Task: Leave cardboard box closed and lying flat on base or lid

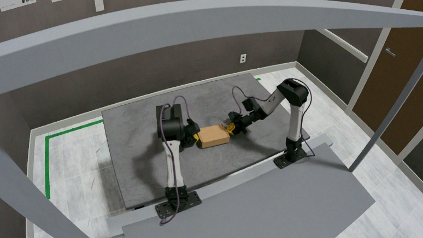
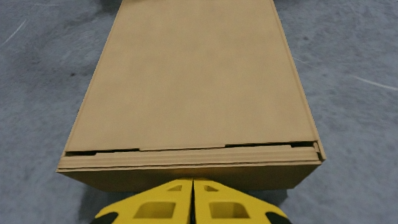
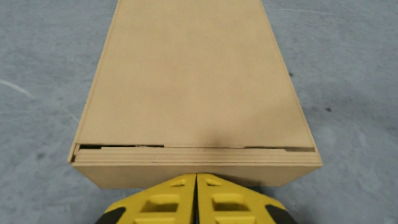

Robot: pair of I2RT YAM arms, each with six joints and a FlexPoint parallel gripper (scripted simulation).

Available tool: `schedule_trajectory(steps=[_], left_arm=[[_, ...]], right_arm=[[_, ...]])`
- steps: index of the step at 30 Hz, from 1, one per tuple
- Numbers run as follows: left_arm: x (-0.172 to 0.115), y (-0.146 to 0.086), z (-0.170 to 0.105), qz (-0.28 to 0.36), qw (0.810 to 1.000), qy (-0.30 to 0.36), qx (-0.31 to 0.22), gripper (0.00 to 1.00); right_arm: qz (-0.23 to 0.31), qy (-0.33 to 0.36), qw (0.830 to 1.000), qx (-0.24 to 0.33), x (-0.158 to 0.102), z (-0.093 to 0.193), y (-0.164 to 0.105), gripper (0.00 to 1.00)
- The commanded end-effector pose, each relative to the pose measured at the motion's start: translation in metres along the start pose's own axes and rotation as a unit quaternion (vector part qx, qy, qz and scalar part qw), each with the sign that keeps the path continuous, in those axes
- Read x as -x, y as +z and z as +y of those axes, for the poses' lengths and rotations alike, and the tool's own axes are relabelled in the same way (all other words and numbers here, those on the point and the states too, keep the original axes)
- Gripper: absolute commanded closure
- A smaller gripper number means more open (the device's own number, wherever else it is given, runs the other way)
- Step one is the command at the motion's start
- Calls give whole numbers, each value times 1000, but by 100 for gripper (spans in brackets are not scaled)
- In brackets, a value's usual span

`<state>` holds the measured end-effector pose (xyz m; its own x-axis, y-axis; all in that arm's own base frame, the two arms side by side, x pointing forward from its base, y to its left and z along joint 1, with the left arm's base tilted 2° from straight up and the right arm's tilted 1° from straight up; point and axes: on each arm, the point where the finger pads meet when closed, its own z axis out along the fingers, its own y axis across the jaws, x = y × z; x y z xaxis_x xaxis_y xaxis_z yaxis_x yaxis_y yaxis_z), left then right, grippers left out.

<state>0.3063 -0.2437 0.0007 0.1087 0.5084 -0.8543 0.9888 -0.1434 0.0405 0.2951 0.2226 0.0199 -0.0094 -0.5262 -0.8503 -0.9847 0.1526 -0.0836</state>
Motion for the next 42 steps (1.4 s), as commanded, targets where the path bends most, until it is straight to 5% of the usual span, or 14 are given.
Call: schedule_trajectory(steps=[1, 42], left_arm=[[19, 3, 2, -22, 999, 28, 1, 100], [3, 11, -4, -19, 1000, 12, -8, 100]], right_arm=[[-27, -31, 999, 2, 19, 1, 3, 100], [-21, -20, 1000, 9, 6, 4, 9, 100]])
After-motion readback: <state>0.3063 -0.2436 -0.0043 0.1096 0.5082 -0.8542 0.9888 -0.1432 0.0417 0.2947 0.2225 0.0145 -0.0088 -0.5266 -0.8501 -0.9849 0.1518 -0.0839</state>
